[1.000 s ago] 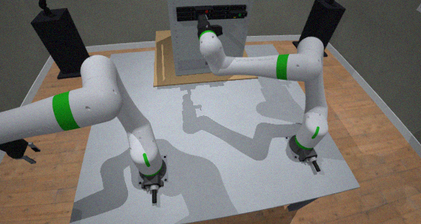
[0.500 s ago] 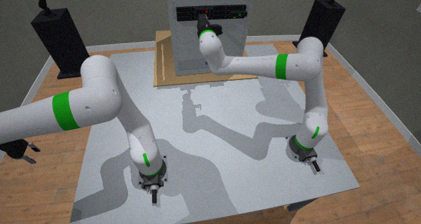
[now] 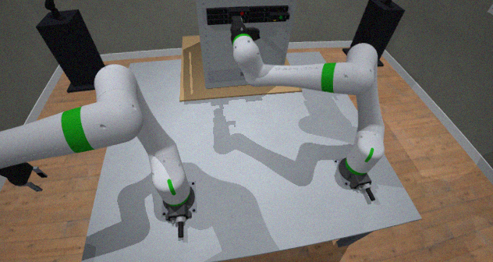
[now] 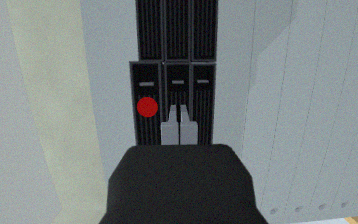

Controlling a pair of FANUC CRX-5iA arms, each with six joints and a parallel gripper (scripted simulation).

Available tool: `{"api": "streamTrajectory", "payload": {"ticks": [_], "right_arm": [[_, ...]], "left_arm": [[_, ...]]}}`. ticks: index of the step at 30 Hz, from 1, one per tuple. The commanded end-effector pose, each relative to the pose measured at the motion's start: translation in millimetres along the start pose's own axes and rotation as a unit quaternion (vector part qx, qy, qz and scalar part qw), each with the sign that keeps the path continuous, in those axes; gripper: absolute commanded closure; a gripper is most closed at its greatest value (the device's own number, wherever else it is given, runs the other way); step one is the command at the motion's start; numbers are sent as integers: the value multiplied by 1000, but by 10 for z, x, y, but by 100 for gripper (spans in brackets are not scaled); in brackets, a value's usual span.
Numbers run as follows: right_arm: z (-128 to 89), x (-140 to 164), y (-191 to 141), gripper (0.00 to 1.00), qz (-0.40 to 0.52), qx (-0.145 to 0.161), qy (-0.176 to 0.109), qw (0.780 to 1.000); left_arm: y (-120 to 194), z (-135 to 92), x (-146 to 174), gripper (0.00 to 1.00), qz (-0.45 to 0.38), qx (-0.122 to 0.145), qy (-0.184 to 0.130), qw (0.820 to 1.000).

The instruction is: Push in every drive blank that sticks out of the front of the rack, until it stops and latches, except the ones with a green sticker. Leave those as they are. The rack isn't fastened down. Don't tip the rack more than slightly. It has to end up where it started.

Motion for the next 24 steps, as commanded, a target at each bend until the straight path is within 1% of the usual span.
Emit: {"api": "streamTrajectory", "payload": {"ticks": [1,24], "right_arm": [[-3,5,-17,100,1,1,0,1000],[51,5,-17,100,1,1,0,1000]], "left_arm": [[-2,-9,-2,0,0,0,-1,1000],[-2,-9,-2,0,0,0,-1,1000]]}}
Point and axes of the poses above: on each arm, the point where the finger pads meet when closed, its own z axis out along the fingers, its own y axis across the jaws, x = y × z, the point moved 2 cm from there along -z, back along the fingers, and after that the axes turned 6 degrees about -z, right-handed, at the moved point
